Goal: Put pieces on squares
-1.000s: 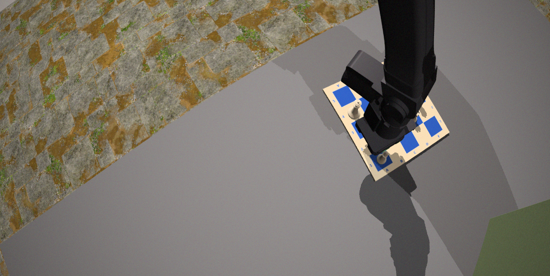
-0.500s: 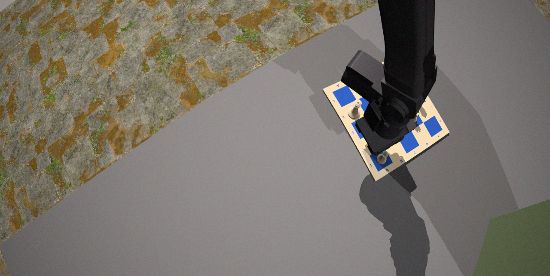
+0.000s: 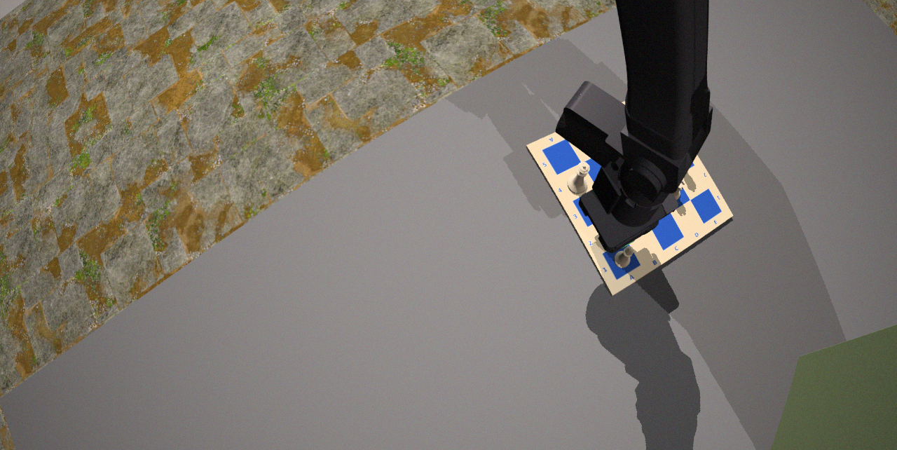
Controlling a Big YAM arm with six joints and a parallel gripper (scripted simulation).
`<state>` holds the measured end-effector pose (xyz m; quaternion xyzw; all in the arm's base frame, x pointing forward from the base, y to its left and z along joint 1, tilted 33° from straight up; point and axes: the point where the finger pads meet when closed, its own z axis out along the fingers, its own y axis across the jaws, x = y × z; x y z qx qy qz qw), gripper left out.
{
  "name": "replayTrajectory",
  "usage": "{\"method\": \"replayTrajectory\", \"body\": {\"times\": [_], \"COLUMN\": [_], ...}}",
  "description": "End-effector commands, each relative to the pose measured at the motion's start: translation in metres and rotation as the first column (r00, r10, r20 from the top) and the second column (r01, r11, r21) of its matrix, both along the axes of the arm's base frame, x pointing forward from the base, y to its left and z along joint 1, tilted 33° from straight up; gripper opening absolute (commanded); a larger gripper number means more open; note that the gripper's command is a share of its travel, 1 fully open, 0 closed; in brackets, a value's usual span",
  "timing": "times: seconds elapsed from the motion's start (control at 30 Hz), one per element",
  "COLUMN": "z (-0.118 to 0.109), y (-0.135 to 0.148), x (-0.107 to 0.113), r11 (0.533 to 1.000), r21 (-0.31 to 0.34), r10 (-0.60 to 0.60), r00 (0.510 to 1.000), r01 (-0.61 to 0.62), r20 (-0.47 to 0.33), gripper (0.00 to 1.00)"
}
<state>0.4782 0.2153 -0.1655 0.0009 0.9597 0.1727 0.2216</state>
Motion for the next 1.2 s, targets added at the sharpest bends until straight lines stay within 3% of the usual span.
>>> {"method": "replayTrajectory", "body": {"times": [0.0, 1.17], "z": [-0.0050, -0.0045], "y": [0.0046, 0.0058], "x": [-0.0031, 0.0002], "r11": [1.000, 1.000], "r21": [-0.005, 0.000], "r10": [0.006, 0.003], "r00": [1.000, 1.000], "r01": [-0.006, -0.003], "r20": [-0.008, 0.001], "gripper": [0.00, 0.00]}}
